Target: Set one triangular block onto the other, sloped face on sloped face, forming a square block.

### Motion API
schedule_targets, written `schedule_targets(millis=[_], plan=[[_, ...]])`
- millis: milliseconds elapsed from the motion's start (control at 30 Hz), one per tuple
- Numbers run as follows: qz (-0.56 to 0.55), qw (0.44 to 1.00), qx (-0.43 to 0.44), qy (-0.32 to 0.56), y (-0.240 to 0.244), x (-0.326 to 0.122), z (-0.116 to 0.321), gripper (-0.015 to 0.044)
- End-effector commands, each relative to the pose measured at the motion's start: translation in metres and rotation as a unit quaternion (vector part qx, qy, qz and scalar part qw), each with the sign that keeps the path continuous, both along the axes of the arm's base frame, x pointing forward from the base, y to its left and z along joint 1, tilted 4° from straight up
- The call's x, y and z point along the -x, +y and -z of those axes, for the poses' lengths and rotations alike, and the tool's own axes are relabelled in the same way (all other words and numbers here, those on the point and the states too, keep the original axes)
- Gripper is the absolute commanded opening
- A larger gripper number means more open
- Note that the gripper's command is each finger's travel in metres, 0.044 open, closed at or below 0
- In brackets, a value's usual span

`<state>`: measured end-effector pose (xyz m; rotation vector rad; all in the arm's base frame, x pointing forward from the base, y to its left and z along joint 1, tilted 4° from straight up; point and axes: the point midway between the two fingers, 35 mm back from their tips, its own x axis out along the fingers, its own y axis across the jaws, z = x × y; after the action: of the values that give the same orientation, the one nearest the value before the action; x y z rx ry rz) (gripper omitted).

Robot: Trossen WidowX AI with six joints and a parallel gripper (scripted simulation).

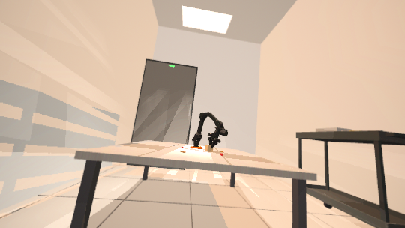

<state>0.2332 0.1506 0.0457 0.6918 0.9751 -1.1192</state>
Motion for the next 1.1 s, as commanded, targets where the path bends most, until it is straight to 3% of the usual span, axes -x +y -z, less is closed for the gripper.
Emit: schedule_targets(millis=[0, 167, 733, 1067], plan=[[0.000, 1.000, 0.000, 0.000, 0.000, 0.000, 0.000, 0.0000], [-0.002, 1.000, 0.002, -0.001, -0.001, -0.001, 0.000, 0.0000], [0.000, 1.000, 0.000, 0.000, 0.000, 0.000, 0.000, 0.0440], [0.000, 1.000, -0.001, 0.000, 0.008, 0.000, -0.013, 0.0440]])
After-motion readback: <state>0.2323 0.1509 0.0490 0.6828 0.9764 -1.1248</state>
